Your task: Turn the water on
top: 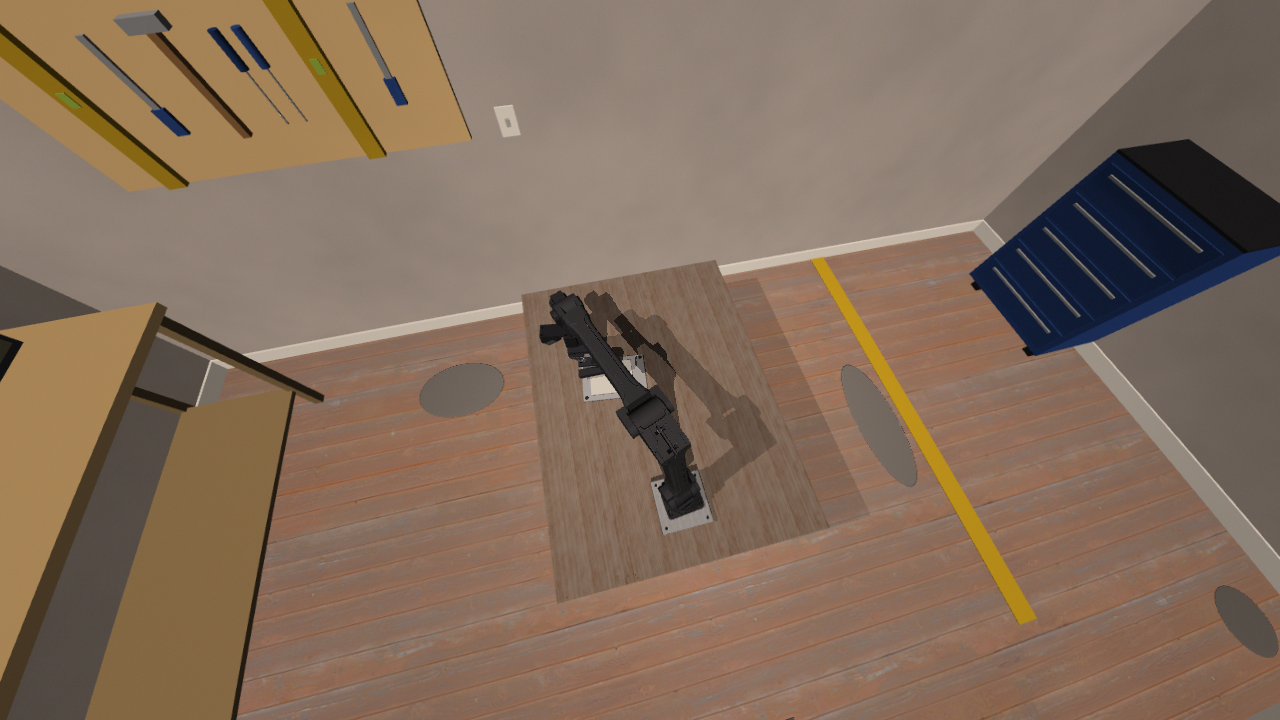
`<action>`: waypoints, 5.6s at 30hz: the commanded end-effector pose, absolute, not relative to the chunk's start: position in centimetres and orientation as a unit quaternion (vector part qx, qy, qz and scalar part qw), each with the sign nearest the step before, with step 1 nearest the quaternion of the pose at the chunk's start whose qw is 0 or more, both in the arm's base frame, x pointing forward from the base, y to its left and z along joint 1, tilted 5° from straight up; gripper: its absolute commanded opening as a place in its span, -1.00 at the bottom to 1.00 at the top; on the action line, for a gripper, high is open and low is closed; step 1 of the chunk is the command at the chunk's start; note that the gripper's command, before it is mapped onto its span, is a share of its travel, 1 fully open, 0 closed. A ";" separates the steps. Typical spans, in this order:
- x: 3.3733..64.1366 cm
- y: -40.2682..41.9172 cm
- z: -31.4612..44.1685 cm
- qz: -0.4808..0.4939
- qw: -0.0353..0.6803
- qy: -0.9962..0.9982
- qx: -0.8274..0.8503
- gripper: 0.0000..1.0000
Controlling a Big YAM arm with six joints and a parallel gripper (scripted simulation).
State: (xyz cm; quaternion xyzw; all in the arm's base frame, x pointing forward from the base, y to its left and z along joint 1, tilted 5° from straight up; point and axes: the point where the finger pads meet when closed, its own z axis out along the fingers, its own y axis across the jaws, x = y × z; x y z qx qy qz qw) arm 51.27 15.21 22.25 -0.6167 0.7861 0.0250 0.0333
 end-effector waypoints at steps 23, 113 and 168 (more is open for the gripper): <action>51.4 16.1 20.3 0.021 0.038 0.780 -0.624 0.29; 53.0 17.0 18.1 0.016 0.051 0.783 -0.619 0.29; 51.8 16.5 18.0 0.017 0.047 0.783 -0.620 0.29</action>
